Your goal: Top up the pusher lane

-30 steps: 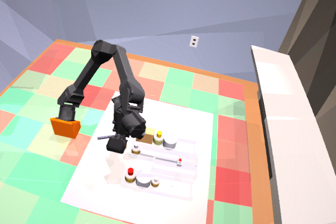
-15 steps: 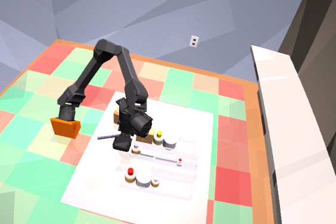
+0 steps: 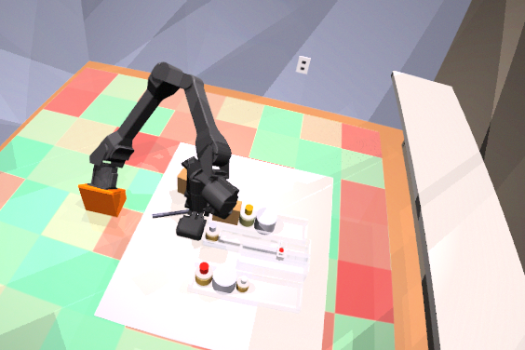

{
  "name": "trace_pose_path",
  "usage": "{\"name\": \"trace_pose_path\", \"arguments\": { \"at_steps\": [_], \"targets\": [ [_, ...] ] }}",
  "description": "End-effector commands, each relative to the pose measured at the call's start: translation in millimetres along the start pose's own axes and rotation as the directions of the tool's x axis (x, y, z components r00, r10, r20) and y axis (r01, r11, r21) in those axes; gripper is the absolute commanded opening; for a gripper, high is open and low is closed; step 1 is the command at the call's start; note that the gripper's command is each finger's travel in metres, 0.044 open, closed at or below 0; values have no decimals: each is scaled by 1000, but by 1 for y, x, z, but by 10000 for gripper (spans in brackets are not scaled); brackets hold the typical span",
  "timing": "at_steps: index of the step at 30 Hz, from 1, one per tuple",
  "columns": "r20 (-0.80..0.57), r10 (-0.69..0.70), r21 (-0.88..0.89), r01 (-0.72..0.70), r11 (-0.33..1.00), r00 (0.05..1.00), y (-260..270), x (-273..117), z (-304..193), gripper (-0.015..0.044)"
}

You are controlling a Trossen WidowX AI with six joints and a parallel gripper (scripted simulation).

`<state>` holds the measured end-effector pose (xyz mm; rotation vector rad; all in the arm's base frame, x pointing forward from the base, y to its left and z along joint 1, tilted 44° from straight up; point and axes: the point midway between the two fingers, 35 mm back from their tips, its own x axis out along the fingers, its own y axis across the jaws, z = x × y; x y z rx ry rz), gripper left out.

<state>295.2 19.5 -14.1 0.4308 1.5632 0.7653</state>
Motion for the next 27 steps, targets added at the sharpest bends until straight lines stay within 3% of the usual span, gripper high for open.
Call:
{"name": "trace_pose_path", "arguments": {
  "at_steps": [1, 27],
  "targets": [
    [4, 4, -1, -4, 1000, 1000, 1, 0, 3, 0],
    [5, 3, -1, -3, 1000, 1000, 1, 0, 15, 0]
  ]
}}
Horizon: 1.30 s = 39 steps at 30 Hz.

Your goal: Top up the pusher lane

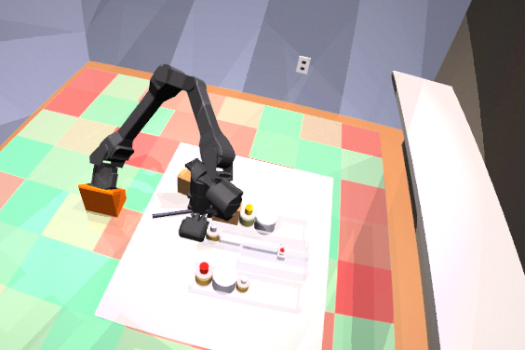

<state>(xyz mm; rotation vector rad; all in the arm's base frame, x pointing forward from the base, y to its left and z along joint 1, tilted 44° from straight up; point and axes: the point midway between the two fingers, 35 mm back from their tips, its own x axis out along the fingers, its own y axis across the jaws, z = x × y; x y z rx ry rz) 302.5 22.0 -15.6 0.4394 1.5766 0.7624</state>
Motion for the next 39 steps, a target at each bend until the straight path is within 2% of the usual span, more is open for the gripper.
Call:
{"name": "trace_pose_path", "arguments": {
  "at_steps": [1, 39],
  "targets": [
    [14, 0, -13, 0, 1000, 1000, 1, -1, 8, 0],
    [15, 0, -13, 0, 1000, 1000, 3, -2, 25, 0]
  ]
}}
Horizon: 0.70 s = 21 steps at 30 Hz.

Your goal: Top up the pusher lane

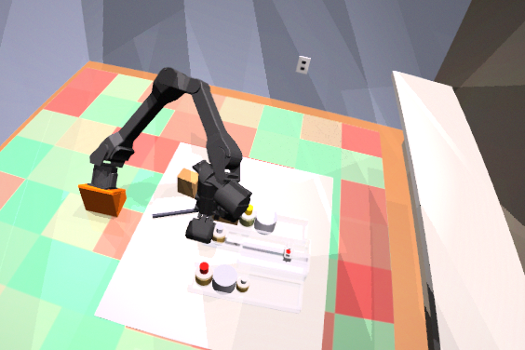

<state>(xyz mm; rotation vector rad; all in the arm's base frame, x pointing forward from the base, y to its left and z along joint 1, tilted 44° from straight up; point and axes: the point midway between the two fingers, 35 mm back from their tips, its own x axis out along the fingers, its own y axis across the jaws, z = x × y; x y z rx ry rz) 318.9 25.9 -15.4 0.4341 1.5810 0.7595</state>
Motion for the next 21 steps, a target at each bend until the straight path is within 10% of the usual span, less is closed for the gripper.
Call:
{"name": "trace_pose_path", "arguments": {
  "at_steps": [1, 21],
  "targets": [
    [19, 5, -14, -5, 1000, 1000, 3, -2, 9, 0],
    [20, 5, -14, -5, 1000, 1000, 4, -3, 18, 0]
  ]
}}
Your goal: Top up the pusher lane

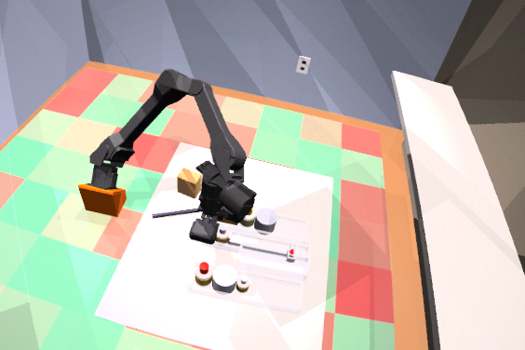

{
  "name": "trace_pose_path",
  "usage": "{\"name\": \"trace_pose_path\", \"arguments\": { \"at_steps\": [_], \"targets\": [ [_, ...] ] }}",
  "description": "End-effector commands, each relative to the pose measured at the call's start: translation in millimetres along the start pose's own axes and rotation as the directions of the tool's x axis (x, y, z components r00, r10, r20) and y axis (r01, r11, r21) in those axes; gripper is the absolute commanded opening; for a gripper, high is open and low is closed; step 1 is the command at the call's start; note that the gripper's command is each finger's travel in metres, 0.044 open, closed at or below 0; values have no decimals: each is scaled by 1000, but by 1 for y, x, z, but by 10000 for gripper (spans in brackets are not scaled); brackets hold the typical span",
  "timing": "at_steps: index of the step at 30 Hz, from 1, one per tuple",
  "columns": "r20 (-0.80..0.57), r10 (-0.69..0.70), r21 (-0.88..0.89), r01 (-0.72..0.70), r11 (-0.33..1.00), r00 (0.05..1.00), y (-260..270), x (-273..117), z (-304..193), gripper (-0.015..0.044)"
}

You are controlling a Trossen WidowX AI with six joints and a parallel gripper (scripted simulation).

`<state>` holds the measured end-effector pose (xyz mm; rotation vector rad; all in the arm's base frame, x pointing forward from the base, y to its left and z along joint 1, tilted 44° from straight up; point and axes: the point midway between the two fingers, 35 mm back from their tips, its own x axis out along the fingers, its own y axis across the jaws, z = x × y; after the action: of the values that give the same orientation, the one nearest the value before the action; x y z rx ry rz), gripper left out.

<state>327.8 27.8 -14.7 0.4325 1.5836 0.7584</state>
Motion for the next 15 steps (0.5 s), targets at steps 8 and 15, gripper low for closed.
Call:
{"name": "trace_pose_path", "arguments": {
  "at_steps": [8, 15],
  "targets": [
    [22, 7, -15, -7, 1000, 1000, 4, -3, 12, 0],
    [22, 7, -15, -7, 1000, 1000, 4, -4, 15, 0]
  ]
}}
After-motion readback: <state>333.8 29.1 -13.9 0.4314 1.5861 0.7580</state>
